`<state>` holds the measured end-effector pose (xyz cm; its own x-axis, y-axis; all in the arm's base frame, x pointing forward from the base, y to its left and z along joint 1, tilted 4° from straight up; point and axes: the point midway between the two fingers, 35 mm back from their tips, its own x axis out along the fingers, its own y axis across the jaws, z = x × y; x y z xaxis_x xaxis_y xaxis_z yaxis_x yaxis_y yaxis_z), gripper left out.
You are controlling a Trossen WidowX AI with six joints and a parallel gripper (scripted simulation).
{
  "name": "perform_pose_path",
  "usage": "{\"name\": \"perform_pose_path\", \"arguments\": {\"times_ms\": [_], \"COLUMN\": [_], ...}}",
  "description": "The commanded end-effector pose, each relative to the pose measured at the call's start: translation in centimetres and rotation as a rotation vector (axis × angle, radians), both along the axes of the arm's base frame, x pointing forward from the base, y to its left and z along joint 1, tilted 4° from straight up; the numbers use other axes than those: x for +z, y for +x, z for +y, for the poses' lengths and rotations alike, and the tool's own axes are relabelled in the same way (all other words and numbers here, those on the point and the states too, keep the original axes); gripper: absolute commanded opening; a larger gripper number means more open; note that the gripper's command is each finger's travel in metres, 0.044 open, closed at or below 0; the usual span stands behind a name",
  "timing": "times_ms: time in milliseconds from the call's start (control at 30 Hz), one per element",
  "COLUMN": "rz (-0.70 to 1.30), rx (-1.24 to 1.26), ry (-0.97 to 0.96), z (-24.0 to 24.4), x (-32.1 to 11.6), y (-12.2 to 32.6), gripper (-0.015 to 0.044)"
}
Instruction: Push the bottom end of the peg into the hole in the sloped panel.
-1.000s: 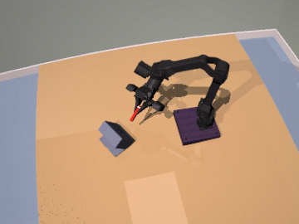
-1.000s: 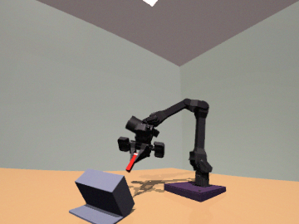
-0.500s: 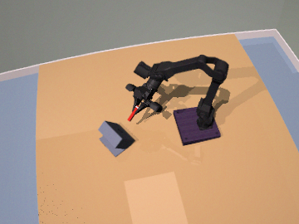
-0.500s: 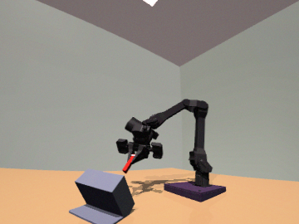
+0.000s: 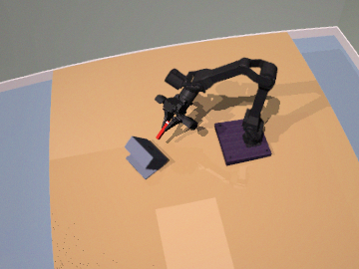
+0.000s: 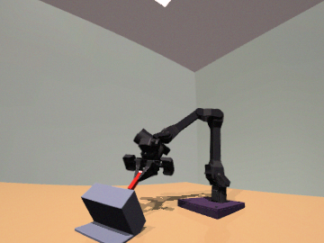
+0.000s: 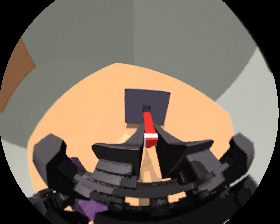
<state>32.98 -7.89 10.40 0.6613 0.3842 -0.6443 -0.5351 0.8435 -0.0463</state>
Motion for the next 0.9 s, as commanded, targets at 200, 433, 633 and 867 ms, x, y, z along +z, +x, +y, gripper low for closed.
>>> {"name": "perform_pose_path", "arguments": {"times_ms": [200,433,633,867], "rz": [-0.004,-0.006,-0.007,-0.008], "rx": [-0.029,-0.044,-0.046,-0.048], "ry": [0.022,0.039,0.04,0.042], "z": [0.2,0.3,0.5,0.9], "x": [-0.7,-1.1,-1.4,-2.0], "y": [0.7,1.1,1.4,2.0], "gripper": [0.0,0.0,0.0,0.0]}}
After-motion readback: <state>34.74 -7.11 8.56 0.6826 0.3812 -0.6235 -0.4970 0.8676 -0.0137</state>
